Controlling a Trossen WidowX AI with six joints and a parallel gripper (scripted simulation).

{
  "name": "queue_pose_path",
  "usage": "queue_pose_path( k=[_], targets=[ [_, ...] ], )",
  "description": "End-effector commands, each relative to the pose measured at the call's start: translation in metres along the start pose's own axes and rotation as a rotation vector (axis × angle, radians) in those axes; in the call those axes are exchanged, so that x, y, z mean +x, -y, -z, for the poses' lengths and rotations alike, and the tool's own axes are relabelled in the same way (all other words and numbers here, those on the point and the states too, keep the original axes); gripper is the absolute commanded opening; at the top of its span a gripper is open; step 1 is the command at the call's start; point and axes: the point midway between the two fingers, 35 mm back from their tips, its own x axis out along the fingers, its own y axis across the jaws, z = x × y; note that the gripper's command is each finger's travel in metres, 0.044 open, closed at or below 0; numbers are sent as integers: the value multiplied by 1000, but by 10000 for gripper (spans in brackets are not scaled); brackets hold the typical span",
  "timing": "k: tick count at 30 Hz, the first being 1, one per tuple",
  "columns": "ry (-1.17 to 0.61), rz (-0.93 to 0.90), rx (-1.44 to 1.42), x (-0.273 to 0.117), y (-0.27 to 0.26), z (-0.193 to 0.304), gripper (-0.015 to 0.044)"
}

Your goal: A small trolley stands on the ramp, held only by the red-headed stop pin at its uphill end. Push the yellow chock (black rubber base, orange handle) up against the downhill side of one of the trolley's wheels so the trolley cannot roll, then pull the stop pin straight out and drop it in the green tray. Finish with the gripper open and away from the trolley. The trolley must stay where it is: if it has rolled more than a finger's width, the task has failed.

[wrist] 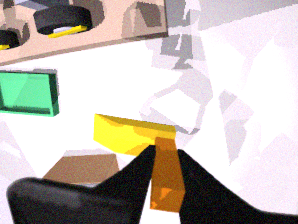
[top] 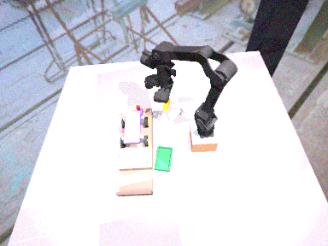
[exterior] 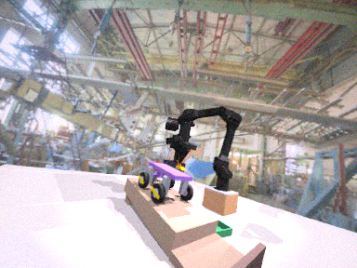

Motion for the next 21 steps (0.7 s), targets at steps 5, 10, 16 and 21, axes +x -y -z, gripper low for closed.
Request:
queue_pose_path(
  k=[5,10,16,21],
  targets=[
    [8,-1,-297,-1,0,-1,0],
    [8,-1,-414,-1,0,-1,0],
    [7,-2,-619,-1,0,-1,0],
    [7,-2,-793,-1,0,-1,0]
  ],
)
